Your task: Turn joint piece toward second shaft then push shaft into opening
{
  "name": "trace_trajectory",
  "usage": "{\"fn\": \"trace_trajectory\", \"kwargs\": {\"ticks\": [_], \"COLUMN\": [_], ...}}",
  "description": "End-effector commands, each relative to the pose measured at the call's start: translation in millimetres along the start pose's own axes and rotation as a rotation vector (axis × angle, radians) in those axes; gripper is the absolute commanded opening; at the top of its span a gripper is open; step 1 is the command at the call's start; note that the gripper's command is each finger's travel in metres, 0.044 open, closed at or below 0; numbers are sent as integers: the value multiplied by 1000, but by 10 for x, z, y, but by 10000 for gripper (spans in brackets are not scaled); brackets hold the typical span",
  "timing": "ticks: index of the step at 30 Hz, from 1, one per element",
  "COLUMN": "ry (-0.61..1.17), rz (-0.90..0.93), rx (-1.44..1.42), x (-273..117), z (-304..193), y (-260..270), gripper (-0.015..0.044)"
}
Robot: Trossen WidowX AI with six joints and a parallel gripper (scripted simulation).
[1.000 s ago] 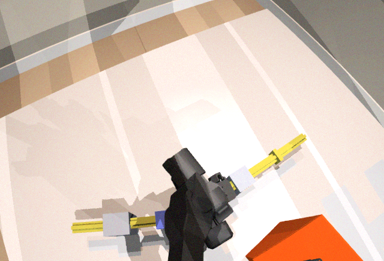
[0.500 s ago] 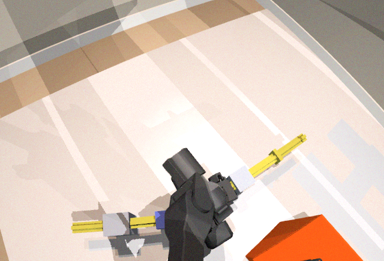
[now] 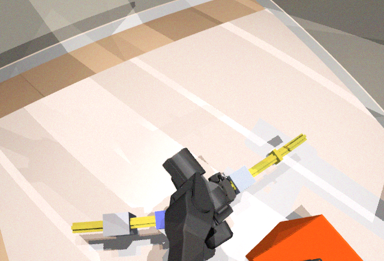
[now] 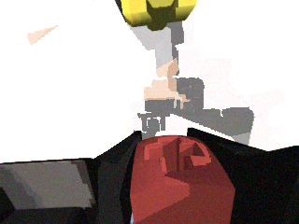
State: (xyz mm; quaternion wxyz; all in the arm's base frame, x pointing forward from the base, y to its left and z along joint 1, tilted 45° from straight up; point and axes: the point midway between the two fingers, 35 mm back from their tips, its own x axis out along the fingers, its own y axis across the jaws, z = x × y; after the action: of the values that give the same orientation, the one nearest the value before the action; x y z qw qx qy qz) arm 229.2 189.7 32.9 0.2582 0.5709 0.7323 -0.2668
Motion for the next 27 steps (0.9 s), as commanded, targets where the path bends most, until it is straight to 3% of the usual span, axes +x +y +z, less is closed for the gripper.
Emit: {"fn": "trace_trajectory", "kwargs": {"ticks": [1, 24, 27], "ry": [1, 1, 0], "rz": [-1, -1, 0], "rx": [5, 5, 0], "x": [7, 7, 0], "z": [4, 4, 0], "y": [-5, -5, 0], "gripper": [182, 182, 147]}}
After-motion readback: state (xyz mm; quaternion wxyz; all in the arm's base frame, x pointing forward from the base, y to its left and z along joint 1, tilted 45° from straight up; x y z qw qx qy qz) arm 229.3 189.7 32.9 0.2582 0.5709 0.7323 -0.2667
